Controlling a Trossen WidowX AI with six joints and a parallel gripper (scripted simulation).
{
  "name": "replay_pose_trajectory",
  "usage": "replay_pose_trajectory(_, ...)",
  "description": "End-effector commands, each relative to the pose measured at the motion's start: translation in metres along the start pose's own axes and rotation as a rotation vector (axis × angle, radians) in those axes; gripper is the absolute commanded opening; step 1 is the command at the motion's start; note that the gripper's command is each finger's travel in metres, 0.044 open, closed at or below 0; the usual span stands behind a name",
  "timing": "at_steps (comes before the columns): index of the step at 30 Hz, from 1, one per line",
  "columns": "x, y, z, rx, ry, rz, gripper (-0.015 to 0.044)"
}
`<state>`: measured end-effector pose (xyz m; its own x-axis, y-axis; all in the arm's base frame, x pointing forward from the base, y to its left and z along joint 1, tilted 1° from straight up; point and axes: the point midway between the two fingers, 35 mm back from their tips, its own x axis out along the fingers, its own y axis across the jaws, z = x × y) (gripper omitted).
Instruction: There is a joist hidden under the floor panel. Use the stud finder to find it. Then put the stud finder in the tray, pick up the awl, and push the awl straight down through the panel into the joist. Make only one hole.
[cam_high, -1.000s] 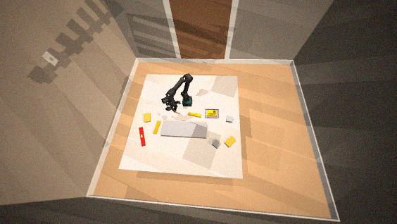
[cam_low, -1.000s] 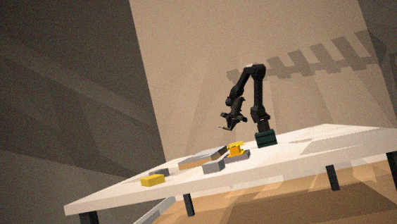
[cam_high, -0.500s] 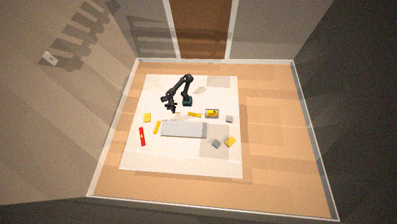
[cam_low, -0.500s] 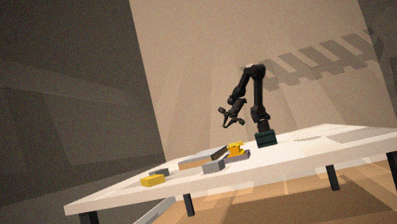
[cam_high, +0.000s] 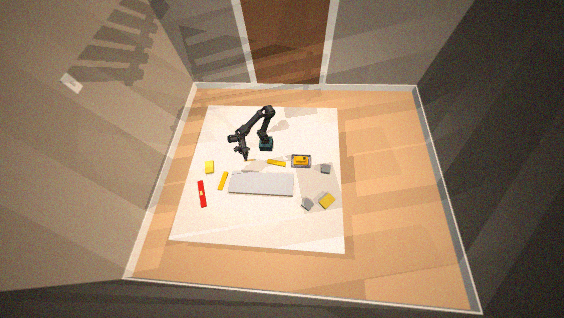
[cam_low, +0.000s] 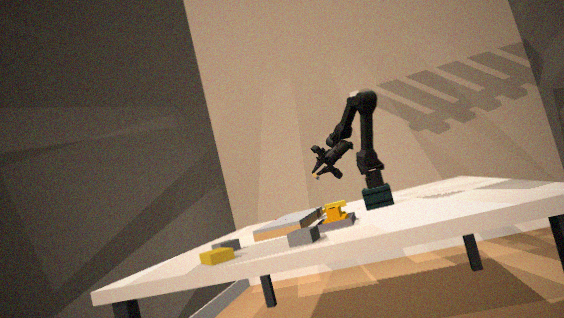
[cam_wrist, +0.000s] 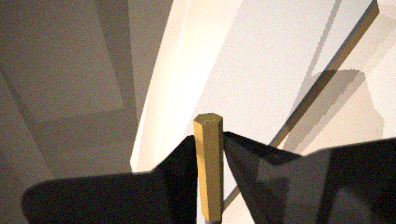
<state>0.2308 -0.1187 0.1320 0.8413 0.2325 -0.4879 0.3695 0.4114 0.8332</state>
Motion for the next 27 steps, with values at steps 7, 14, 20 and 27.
replay_pose_trajectory(7,-0.009,0.019,0.006,-0.428,-0.067,0.155,0.0)
replay_pose_trajectory(14,-0.017,0.03,0.008,-0.717,-0.132,0.242,0.0)
replay_pose_trajectory(20,-0.024,0.039,0.007,-0.966,-0.202,0.308,0.0)
replay_pose_trajectory(27,-0.021,0.037,0.009,-0.98,-0.2,0.311,0.0)
